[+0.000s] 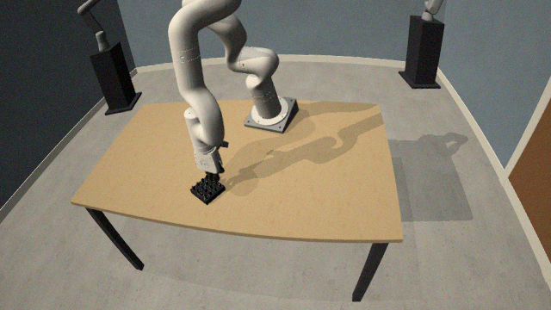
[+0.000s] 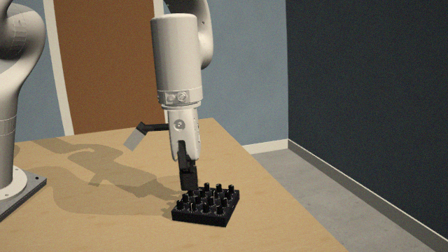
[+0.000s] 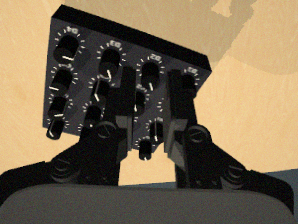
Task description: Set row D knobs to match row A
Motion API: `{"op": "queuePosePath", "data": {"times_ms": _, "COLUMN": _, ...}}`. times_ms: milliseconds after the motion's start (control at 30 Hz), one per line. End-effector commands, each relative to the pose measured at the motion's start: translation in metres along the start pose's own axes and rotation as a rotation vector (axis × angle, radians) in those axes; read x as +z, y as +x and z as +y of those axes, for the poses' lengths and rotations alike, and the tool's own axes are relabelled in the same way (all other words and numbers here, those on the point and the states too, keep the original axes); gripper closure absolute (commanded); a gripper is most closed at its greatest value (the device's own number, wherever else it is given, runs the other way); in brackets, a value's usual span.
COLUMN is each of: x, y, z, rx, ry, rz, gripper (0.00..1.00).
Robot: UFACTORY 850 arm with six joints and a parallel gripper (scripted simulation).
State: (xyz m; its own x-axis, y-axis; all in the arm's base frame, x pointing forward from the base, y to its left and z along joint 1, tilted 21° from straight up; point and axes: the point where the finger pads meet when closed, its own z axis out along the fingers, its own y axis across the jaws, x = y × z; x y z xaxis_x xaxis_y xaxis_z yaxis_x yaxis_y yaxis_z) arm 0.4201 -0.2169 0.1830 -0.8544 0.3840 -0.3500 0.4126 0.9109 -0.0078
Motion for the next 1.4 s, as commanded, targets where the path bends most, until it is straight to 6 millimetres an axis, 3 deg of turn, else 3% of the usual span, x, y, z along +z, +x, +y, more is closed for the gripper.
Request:
{"op": "queuePosePath", "data": {"times_ms": 0, "x": 0.000, "y": -0.001, "z": 0.000, "rx": 0.000, "ry": 0.000, "rz": -0.002, "gripper": 0.81}}
{"op": "queuePosePath", "data": {"times_ms": 1367, "x": 0.012, "y": -0.001, "z": 0.000, "rx": 0.000, "ry": 0.000, "rz": -0.002, "gripper": 0.81}}
